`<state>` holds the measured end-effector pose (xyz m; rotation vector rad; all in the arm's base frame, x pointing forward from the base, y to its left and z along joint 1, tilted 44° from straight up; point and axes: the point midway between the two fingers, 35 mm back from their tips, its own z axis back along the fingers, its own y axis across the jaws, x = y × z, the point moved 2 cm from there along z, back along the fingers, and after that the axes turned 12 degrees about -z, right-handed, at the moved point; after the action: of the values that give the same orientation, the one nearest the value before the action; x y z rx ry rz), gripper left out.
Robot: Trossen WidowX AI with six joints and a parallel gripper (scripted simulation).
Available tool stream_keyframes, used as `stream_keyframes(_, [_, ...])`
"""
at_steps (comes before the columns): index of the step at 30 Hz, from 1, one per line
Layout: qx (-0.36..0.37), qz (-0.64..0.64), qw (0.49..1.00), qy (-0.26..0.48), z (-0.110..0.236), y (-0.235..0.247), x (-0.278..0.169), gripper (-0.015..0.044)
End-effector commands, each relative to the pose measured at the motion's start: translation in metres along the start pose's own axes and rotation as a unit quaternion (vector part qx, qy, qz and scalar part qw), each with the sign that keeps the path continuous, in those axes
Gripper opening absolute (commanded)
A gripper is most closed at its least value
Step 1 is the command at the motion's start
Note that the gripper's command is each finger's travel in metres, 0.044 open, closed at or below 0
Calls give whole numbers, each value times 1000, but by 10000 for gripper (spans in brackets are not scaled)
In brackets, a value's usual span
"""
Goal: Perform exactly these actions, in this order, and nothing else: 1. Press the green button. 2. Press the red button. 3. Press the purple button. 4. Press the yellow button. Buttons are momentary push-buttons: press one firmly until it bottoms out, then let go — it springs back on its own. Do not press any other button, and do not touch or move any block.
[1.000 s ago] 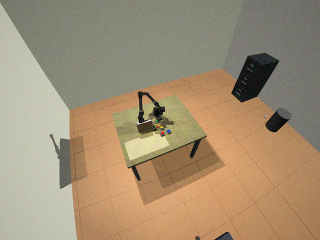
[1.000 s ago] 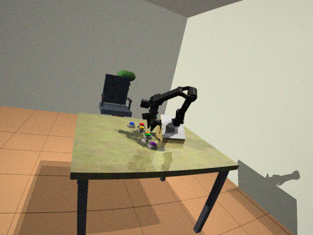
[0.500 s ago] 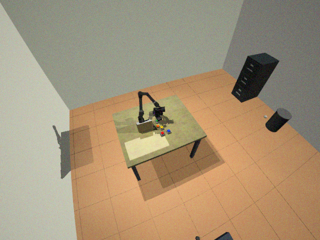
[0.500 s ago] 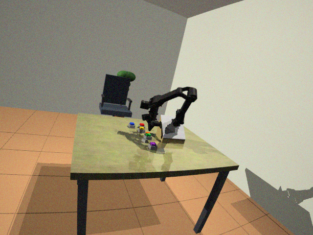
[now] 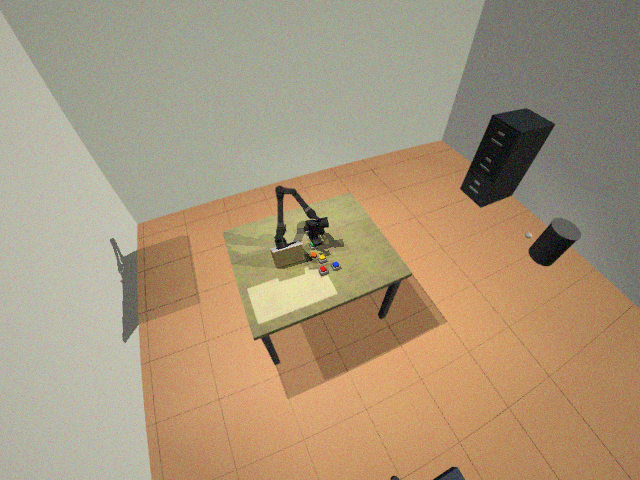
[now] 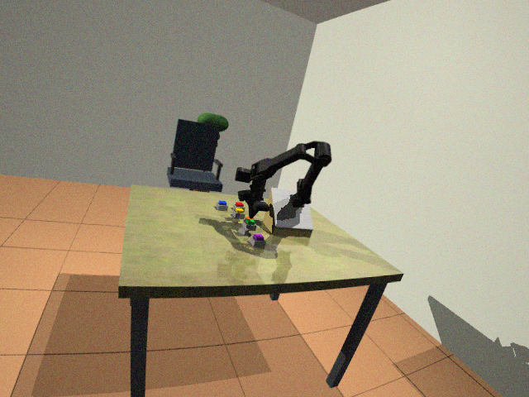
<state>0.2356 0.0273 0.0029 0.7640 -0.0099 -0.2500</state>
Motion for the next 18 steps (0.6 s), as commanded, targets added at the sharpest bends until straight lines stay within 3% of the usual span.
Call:
stream_keyframes(1, [2,-3,1000,2,-8,0,-1,20])
stream_keyframes(18, [3,-3,1000,2,-16,1,-2,20])
